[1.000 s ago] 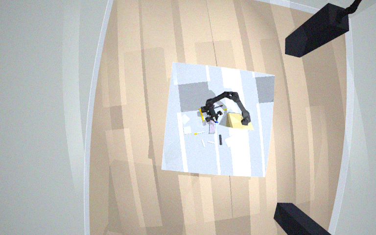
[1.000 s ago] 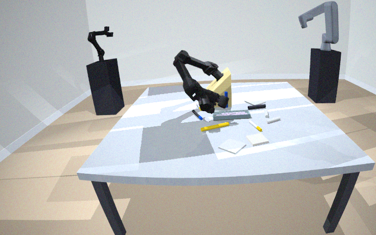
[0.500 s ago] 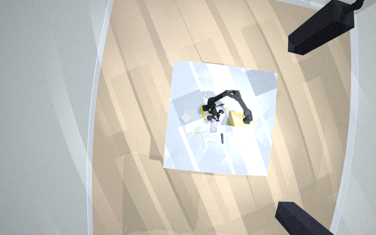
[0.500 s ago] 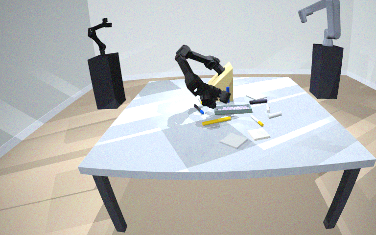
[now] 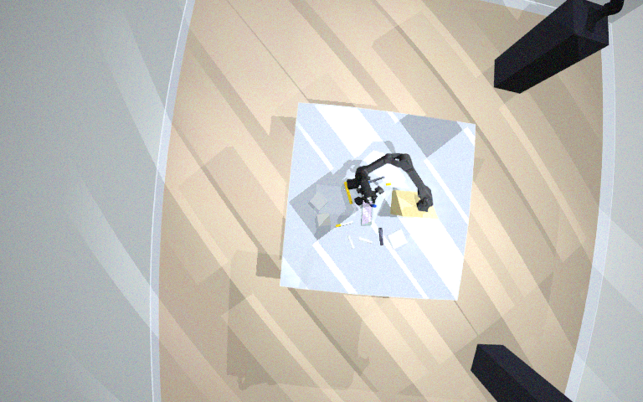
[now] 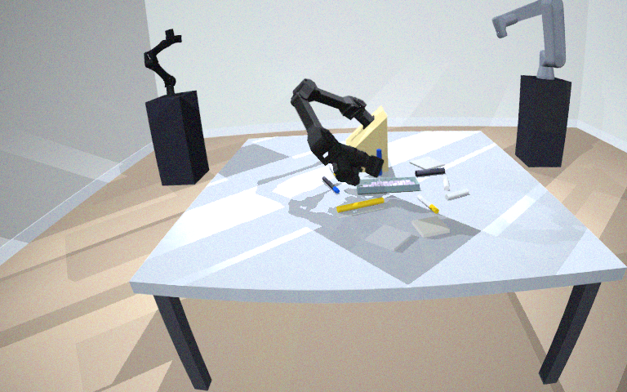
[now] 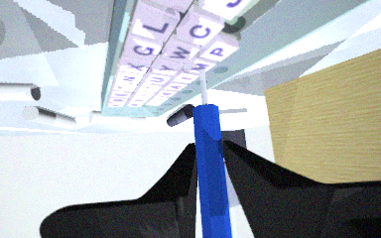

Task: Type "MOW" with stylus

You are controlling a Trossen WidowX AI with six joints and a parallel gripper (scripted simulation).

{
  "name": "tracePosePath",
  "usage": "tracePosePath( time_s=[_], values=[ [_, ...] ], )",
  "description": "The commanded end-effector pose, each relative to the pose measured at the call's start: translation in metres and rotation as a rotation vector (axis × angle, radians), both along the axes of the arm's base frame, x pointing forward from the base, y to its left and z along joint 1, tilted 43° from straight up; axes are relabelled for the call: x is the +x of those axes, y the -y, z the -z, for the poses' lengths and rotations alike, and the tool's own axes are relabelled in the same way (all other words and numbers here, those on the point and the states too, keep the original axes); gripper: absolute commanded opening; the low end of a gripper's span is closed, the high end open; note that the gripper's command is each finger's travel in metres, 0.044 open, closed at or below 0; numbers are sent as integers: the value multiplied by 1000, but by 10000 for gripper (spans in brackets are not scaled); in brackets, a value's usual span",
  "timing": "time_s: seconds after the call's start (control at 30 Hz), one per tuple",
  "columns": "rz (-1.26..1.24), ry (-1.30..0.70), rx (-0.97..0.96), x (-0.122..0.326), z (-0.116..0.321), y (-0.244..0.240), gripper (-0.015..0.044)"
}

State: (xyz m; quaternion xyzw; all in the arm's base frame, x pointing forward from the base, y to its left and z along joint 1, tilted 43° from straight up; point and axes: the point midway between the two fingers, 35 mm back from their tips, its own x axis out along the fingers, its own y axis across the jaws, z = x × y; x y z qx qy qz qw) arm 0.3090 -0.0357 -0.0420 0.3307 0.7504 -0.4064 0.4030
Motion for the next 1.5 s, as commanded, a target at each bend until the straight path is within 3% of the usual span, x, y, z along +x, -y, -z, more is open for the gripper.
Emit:
tracePosePath(
  time_s=[0.0, 0.6, 1.03, 1.33, 1.47],
  values=[
    [-5, 3, -2, 1, 2, 3, 81],
    [-5, 3, -3, 1, 3, 3, 81],
    [-19, 18, -4, 2, -25, -21, 85],
    [-18, 17, -4, 2, -24, -22, 5],
    [-16, 16, -2, 2, -11, -36, 0]
  ],
)
